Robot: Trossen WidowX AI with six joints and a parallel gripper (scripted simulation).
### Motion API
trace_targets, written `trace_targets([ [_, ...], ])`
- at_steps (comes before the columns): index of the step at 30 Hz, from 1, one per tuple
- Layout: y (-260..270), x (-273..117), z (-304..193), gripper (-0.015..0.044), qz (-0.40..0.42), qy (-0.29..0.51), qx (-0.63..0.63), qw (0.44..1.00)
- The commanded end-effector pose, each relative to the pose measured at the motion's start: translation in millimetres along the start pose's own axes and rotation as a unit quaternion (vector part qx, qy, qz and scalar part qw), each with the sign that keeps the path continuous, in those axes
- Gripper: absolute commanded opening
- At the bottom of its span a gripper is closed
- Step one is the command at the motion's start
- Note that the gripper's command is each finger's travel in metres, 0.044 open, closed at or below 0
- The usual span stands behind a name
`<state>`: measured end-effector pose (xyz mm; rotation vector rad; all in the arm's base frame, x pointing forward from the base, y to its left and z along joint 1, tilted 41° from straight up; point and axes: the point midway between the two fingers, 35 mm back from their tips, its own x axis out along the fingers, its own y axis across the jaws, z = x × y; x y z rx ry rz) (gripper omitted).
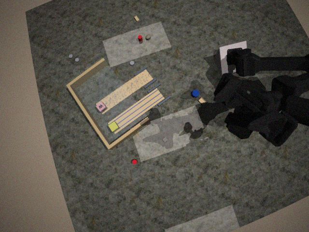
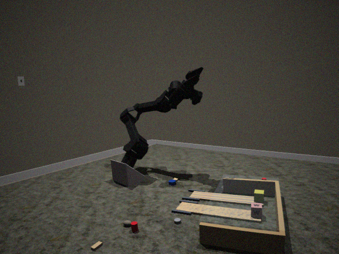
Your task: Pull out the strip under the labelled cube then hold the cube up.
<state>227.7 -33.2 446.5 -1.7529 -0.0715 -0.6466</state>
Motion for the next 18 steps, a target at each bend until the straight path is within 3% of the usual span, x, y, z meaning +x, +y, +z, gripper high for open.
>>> trace_targets([
  [1, 66, 23, 33, 0.0400, 0.095, -0.075, 0.112, 0.986],
  [10, 153, 30, 52, 0.0400, 0.246, -0.103, 0.291, 0.919],
  [18, 229, 15, 57, 0.0400, 0.391, -0.065, 0.474, 0.786],
])
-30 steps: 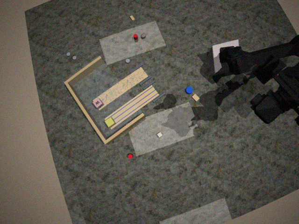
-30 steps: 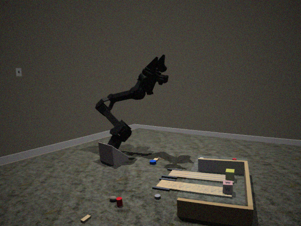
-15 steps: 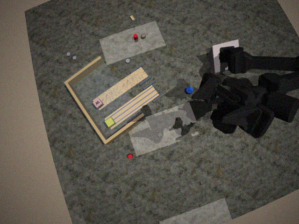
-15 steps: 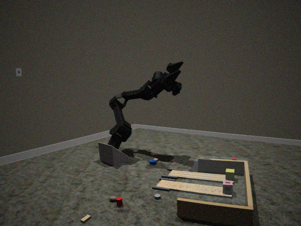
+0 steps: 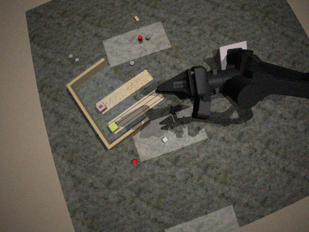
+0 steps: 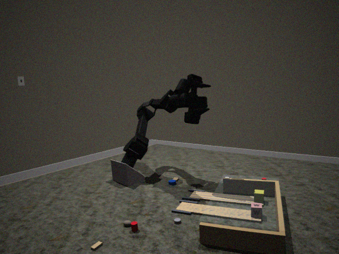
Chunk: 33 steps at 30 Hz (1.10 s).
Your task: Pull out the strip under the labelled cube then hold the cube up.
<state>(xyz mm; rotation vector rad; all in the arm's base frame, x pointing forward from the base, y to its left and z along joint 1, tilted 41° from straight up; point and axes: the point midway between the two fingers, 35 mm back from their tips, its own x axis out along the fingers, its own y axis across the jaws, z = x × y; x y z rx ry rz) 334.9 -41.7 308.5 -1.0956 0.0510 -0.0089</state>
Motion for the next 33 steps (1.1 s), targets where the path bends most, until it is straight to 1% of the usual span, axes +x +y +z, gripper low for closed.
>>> trace_targets([
  [1, 60, 18, -44, 0.0400, 0.130, 0.026, 0.224, 0.966],
  [5, 89, 18, -66, 0.0400, 0.189, 0.053, 0.360, 0.912],
  [8, 110, 15, -81, 0.0400, 0.228, 0.079, 0.464, 0.852],
  [11, 129, 10, -94, 0.0400, 0.259, 0.108, 0.569, 0.773],
  [15, 151, -2, -110, 0.0400, 0.288, 0.148, 0.702, 0.634],
  [16, 153, -3, -112, 0.0400, 0.291, 0.153, 0.719, 0.612],
  [17, 154, -4, -112, 0.0400, 0.292, 0.155, 0.725, 0.603],
  [33, 154, -4, -112, 0.0400, 0.292, 0.155, 0.725, 0.603],
])
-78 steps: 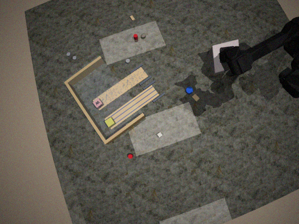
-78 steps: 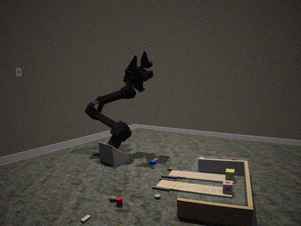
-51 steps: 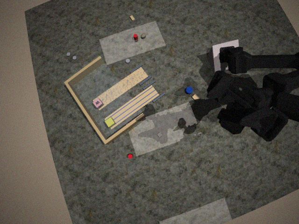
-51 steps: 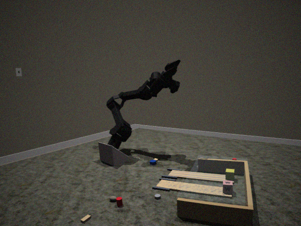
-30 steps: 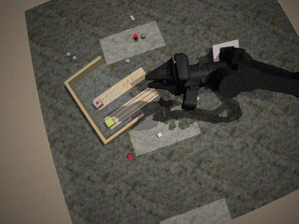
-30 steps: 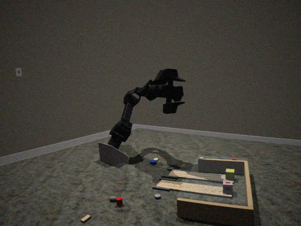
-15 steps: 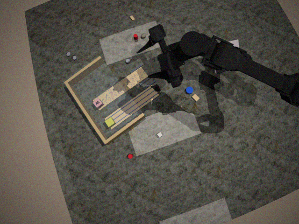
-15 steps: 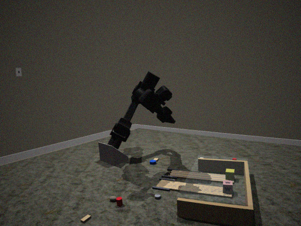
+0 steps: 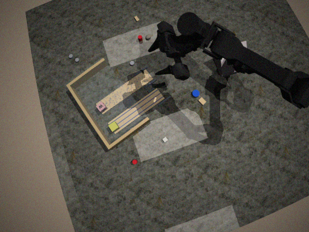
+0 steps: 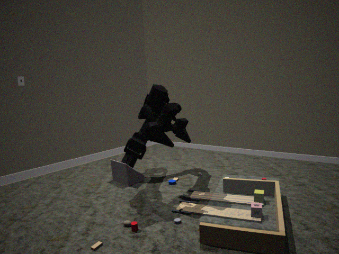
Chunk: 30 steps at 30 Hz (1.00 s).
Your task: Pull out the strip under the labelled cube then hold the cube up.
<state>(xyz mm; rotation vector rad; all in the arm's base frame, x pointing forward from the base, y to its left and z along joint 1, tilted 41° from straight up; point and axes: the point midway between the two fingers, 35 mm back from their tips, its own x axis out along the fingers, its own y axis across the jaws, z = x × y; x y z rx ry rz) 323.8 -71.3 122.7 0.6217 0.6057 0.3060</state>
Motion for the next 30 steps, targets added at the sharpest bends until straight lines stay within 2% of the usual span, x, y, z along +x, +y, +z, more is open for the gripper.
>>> trace_targets([
  [1, -1, 1, -2, 0.0400, 0.004, 0.004, 0.013, 1.000],
  [12, -1, 1, -2, 0.0400, 0.004, 0.004, 0.013, 1.000],
  [15, -6, 11, -1, 0.0321, 0.000, 0.033, 0.005, 0.999],
  [21, -21, 51, -5, 0.0164, -0.003, 0.164, -0.038, 0.986],
  [27, -30, 87, -24, 0.0006, 0.024, 0.304, -0.090, 0.948],
  [30, -32, 102, -37, 0.0000, 0.050, 0.374, -0.116, 0.919],
])
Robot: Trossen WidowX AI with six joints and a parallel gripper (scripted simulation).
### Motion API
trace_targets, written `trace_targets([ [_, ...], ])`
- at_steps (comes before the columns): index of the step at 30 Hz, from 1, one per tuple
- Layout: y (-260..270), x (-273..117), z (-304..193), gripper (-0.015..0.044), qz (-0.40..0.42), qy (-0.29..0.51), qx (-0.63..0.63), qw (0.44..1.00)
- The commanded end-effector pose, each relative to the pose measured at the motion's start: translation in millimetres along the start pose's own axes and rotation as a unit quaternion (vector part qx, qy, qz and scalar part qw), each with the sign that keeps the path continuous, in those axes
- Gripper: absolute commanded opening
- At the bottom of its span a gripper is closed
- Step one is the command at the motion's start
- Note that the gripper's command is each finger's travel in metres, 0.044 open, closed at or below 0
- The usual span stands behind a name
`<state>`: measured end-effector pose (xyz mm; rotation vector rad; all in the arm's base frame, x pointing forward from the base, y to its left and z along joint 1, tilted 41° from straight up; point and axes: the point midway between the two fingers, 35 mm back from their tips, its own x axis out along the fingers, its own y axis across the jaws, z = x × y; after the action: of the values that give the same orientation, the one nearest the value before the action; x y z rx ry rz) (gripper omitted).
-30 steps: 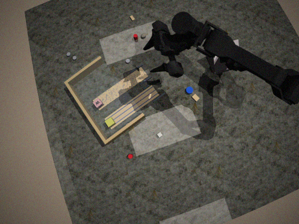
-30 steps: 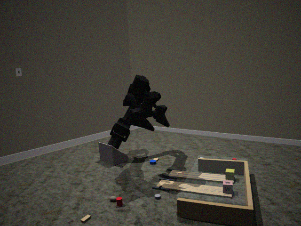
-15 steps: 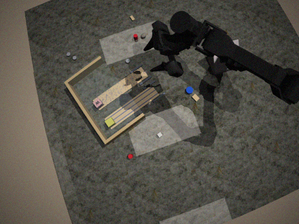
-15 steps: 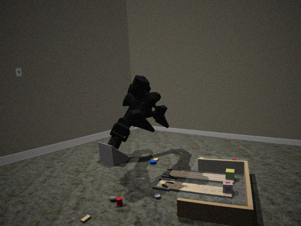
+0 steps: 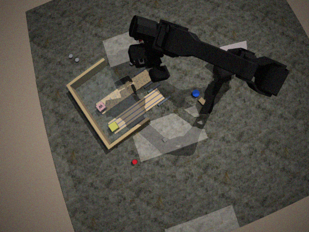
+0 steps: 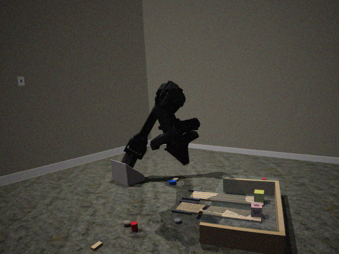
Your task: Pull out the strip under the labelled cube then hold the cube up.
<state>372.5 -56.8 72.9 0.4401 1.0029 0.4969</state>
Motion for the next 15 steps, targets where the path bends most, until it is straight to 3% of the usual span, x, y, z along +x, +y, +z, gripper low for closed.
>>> trace_targets([
  [1, -6, 50, -14, 0.0000, 0.049, 0.182, -0.078, 0.979],
  [4, -4, 64, -21, 0.0000, 0.075, 0.238, -0.104, 0.963],
  [15, -4, 64, -22, 0.0000, 0.077, 0.241, -0.106, 0.962],
])
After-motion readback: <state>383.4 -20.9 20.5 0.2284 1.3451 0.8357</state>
